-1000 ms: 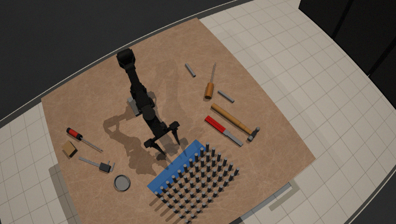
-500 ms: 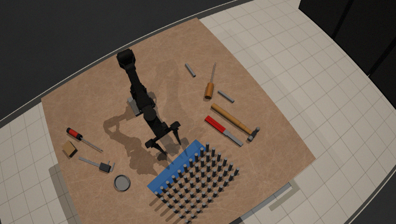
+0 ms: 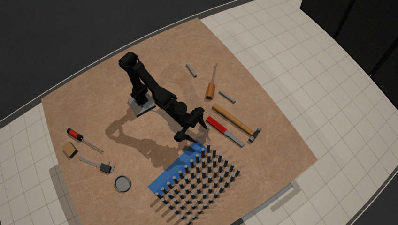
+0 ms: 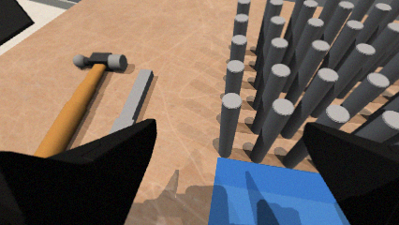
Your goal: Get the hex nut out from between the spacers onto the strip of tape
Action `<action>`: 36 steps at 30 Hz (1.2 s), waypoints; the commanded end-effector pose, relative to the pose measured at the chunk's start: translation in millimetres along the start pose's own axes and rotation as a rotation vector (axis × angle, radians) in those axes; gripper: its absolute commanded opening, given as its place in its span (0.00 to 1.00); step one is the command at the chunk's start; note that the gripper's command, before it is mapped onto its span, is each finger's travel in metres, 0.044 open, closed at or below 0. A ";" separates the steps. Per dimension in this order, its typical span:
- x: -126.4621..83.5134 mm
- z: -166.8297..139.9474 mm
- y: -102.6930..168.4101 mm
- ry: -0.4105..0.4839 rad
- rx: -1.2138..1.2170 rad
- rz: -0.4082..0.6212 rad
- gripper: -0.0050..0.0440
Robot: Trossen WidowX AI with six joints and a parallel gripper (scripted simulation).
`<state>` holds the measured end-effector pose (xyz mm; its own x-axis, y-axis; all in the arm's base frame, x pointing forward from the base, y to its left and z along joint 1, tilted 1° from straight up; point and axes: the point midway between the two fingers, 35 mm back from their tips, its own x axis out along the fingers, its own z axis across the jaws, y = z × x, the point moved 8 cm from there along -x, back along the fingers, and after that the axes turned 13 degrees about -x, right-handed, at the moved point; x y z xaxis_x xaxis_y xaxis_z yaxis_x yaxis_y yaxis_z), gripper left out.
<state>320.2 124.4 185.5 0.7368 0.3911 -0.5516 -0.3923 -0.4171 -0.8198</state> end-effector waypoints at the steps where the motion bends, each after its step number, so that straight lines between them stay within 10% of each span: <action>1: 15.8 36.7 -35.5 -0.093 -0.148 0.050 0.92; 17: 28.6 190.2 -62.5 -0.488 -0.839 0.260 0.92; 36: -40.6 358.8 -29.5 -0.989 -1.725 0.403 0.92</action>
<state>123.2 403.7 166.5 0.0390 0.1213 -0.9918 0.7809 -0.6230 -0.0455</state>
